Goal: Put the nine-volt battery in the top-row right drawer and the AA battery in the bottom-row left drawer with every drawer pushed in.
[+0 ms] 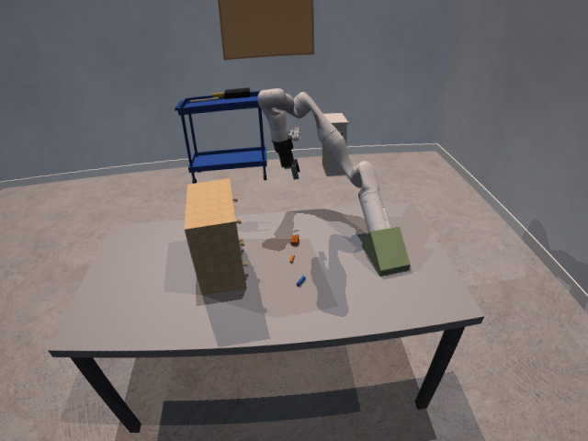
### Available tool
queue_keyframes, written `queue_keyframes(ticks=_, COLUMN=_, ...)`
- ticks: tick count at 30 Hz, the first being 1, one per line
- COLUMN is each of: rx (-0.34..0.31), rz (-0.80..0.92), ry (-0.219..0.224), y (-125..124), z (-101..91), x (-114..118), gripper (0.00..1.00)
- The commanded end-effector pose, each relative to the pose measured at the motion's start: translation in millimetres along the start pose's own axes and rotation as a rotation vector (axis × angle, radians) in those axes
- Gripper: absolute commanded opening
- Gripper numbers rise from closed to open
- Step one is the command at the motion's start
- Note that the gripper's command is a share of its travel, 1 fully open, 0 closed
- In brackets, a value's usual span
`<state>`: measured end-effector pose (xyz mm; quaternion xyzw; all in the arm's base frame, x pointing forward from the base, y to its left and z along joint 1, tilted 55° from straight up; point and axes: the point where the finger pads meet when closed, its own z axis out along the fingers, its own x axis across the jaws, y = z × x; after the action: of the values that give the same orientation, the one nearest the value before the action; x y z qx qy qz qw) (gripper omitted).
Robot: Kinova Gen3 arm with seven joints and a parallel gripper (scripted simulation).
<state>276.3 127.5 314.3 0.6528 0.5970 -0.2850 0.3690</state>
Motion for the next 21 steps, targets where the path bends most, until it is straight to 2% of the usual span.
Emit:
queue_keyframes(ticks=1, rx=-0.013, rz=-0.018, ry=0.007, y=0, z=-8.3, x=10, gripper=1.0)
queue_keyframes(ticks=8, rx=-0.013, rz=-0.018, ry=0.007, y=0, z=-8.3, x=10, gripper=1.0)
queue_keyframes(ticks=9, rx=-0.033, rz=-0.038, ry=0.012, y=1, z=-21.1, x=21, gripper=1.0)
queue_keyframes(ticks=18, rx=-0.033, rz=-0.038, ry=0.012, y=1, z=-21.1, x=21, gripper=1.0)
queue_keyframes(ticks=19, rx=-0.053, rz=-0.058, ry=0.017, y=1, z=-33.2, x=32, gripper=1.0)
queue_keyframes(ticks=21, rx=-0.053, rz=-0.058, ry=0.017, y=1, z=-33.2, x=32, gripper=1.0)
